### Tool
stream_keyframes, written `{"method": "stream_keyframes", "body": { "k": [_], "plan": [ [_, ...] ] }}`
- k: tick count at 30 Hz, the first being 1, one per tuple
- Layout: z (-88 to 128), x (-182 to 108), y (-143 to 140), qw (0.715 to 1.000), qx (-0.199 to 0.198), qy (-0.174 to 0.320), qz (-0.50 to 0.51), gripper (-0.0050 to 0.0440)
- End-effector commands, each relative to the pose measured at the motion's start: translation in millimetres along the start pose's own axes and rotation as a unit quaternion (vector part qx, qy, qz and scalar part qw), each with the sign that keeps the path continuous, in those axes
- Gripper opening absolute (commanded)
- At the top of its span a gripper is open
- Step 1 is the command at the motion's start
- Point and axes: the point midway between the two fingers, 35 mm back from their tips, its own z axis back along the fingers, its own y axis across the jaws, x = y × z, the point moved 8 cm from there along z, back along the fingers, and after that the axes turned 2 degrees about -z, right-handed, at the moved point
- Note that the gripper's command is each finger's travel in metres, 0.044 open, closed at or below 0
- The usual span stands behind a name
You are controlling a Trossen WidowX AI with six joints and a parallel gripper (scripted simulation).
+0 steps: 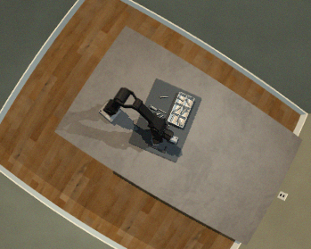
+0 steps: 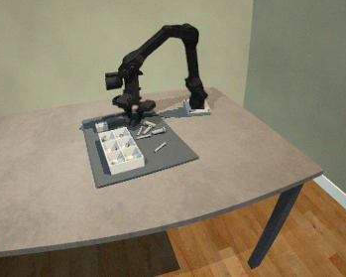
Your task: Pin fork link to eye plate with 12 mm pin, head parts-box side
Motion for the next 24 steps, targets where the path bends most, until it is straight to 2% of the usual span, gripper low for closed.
{"method": "stream_keyframes", "body": {
  "k": [1, 24],
  "plan": [
    [-4.0, -0.5, 0.9, 1.0, -0.001, 0.001, -0.001, 0.021],
    [-6.2, -0.4, 0.9, 1.0, -0.003, -0.002, 0.0, 0.021]
  ]
}}
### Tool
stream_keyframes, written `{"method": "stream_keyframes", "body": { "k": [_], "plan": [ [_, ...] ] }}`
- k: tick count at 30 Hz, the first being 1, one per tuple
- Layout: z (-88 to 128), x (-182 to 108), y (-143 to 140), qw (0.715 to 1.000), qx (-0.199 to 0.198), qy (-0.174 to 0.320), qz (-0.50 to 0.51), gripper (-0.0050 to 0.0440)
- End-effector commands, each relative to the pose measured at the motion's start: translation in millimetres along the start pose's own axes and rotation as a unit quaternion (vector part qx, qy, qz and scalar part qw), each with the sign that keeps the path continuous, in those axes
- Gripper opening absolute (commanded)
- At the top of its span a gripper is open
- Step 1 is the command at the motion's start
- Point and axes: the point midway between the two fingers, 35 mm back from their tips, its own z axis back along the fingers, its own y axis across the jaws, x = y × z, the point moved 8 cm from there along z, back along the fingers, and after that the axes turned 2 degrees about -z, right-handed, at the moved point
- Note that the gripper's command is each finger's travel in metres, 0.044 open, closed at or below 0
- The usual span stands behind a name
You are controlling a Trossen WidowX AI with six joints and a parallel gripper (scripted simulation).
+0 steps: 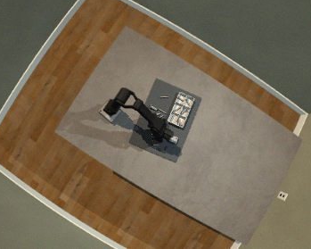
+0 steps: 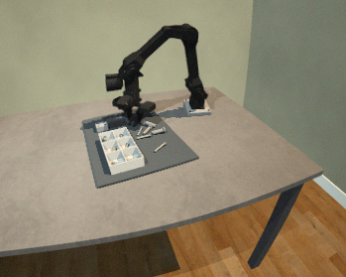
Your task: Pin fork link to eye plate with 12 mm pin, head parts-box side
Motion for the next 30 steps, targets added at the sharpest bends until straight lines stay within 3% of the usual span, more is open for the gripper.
{"method": "stream_keyframes", "body": {
  "k": [1, 27, 28, 30],
  "plan": [
    [-0.1, -0.5, 1.1, 1.0, -0.001, 0.0, 0.0, 0.021],
    [-0.1, -0.5, 1.1, 1.0, -0.001, 0.0, 0.0, 0.021],
    [-0.1, -0.5, 1.1, 1.0, -0.001, 0.0, 0.0, -0.005],
    [-0.1, -0.5, 1.1, 1.0, -0.001, 0.0, 0.0, -0.005]
  ]
}}
